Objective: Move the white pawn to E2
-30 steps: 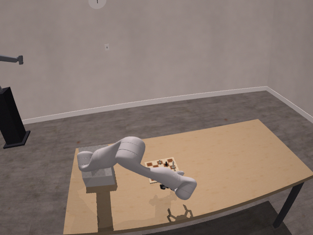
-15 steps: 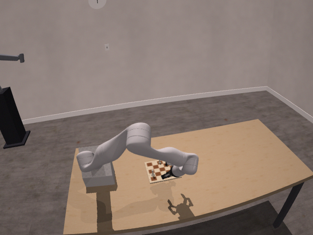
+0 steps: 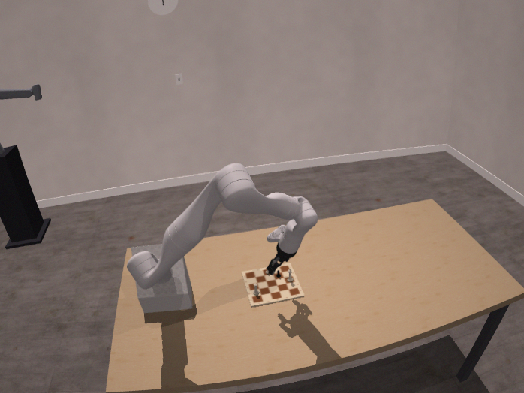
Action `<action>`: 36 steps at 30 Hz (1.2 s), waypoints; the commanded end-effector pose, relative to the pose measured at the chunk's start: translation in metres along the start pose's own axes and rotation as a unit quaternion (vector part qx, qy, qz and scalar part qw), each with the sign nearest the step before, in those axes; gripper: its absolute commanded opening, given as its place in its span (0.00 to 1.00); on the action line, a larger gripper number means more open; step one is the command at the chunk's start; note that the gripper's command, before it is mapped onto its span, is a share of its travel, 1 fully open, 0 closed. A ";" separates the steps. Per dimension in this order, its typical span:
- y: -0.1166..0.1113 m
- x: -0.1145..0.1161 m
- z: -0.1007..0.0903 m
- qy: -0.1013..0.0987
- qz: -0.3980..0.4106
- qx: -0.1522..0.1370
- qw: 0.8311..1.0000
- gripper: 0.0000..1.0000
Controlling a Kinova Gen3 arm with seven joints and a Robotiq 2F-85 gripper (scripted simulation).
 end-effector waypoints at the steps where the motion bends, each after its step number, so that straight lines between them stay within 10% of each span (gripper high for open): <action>1: -0.053 0.013 0.010 -0.012 -0.067 -0.052 0.996 1.00; 15: -0.130 0.032 0.029 -0.011 -0.181 -0.190 0.965 1.00; 36: -0.136 0.033 0.031 -0.010 -0.189 -0.200 0.961 1.00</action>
Point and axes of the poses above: the point where the finger pads meet when closed, its own z axis out along the fingers, its own x axis across the jaws, y = z × x, the point moved 3 cm from there along -z, back along the fingers, and after that the axes turned 14 degrees about z, right-handed, at the moved point
